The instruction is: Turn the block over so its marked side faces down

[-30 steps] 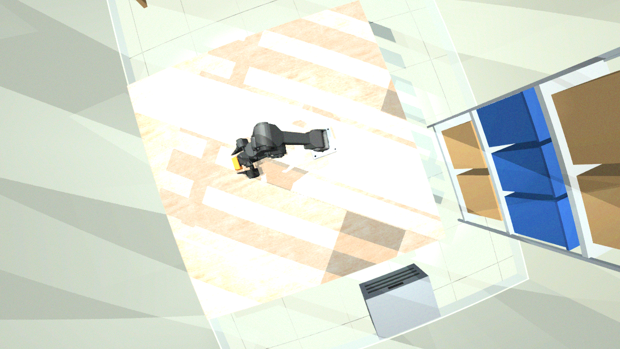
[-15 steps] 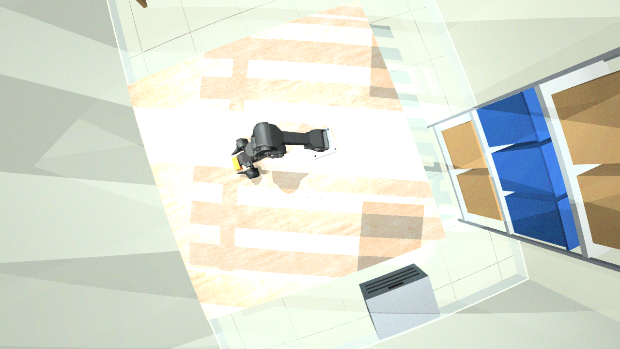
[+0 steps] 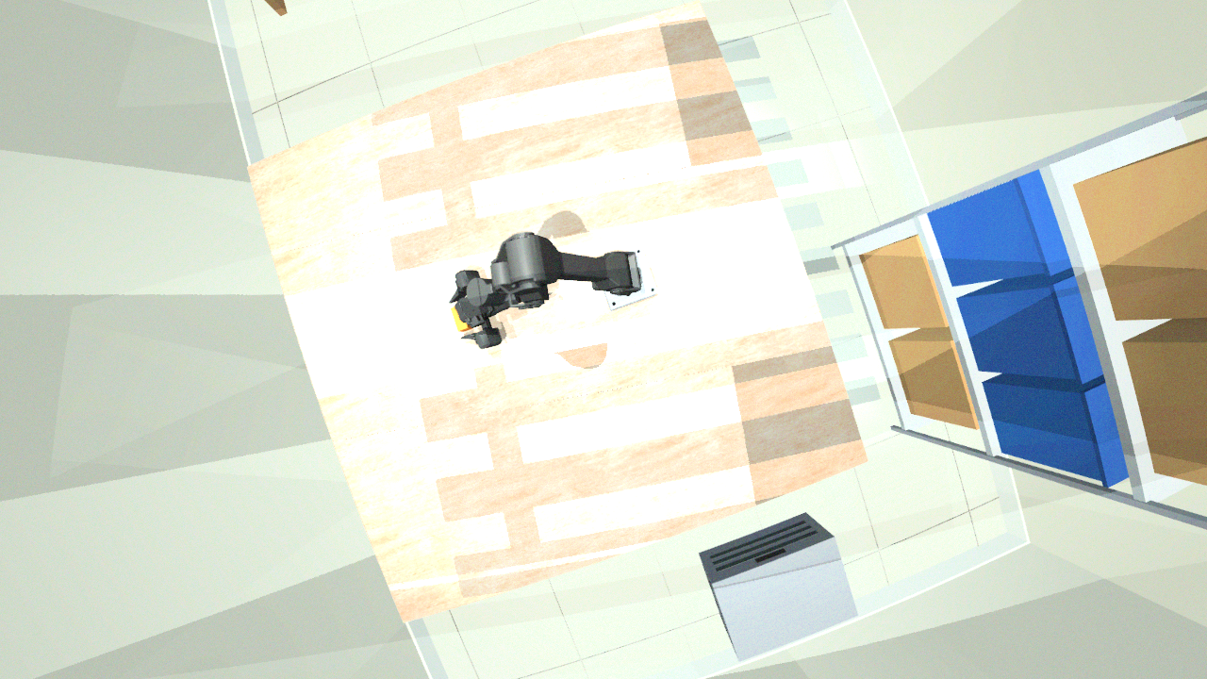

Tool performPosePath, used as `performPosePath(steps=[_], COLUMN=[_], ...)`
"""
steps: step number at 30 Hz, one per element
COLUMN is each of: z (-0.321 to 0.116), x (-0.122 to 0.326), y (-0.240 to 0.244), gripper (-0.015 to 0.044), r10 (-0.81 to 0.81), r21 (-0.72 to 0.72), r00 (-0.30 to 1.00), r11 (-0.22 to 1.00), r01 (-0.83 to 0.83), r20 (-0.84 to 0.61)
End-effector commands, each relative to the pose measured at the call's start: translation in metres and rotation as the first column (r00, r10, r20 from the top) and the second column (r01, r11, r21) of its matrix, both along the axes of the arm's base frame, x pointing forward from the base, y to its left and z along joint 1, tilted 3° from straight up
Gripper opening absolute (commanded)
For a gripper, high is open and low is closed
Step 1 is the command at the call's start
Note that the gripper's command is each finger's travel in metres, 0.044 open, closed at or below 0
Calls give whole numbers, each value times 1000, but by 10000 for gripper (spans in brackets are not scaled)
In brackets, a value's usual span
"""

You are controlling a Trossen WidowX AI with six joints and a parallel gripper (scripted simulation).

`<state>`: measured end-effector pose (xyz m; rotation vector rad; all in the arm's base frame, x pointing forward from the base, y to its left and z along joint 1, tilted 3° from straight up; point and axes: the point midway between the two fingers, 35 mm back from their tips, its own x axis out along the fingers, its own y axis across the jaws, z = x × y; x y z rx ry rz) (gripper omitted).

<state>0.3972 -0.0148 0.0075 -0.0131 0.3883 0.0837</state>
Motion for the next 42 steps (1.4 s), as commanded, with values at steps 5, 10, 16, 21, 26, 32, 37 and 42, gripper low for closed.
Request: performPosePath(steps=[5, 10, 16, 21, 26, 32, 37, 42], z=[34, 71, 73, 73, 73, 79, 88, 97], x=[3, -19, -33, -33, -33, -15, -1, 7], y=[-2, -1, -1, -1, -1, -1, -1, 0], gripper=[440, 440, 440, 440, 440, 440, 440, 440], r10=[-10, -12, -11, -11, -11, -18, -27, -37], r21=[-31, -50, -49, -49, -49, -52, -60, -71], r00=[964, 921, 891, 891, 891, 821, 724, 610], r11=[1000, 999, 999, 999, 999, 999, 998, 997], r01=[2, -8, -13, -13, -13, -15, -20, -31], r20=[-265, -390, -453, -453, -453, -570, -689, -792])
